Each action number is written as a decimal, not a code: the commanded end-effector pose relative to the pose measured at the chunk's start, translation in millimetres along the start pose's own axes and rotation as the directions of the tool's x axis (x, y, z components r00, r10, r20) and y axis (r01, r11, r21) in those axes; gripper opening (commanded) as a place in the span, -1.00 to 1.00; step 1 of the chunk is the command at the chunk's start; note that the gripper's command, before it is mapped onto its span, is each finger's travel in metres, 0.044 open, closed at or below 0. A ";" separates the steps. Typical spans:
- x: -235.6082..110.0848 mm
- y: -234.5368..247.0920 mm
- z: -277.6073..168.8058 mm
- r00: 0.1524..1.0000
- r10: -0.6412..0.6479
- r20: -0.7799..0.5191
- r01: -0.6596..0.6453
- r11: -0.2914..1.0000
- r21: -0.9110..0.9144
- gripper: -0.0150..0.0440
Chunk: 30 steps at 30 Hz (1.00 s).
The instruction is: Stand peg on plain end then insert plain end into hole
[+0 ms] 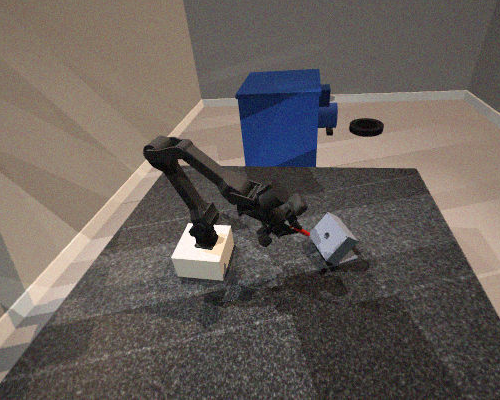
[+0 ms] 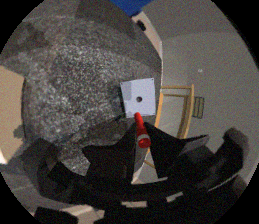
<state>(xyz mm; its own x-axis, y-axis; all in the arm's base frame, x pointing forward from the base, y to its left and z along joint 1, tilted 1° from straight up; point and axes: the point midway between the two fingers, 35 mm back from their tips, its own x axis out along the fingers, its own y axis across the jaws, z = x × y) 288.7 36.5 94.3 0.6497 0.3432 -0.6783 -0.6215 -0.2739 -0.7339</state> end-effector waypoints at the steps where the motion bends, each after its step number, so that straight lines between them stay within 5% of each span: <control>1: 0.7 -2.4 4.4 1.000 -0.020 0.013 0.021 0.999 -0.034 -0.49; 30: 30.1 -8.9 9.1 0.999 -0.042 0.026 0.044 0.997 -0.069 -0.49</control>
<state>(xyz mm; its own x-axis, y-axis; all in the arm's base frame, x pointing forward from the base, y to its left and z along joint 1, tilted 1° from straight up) 307.7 55.5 84.0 0.6649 0.3783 -0.6441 -0.5582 -0.3213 -0.7650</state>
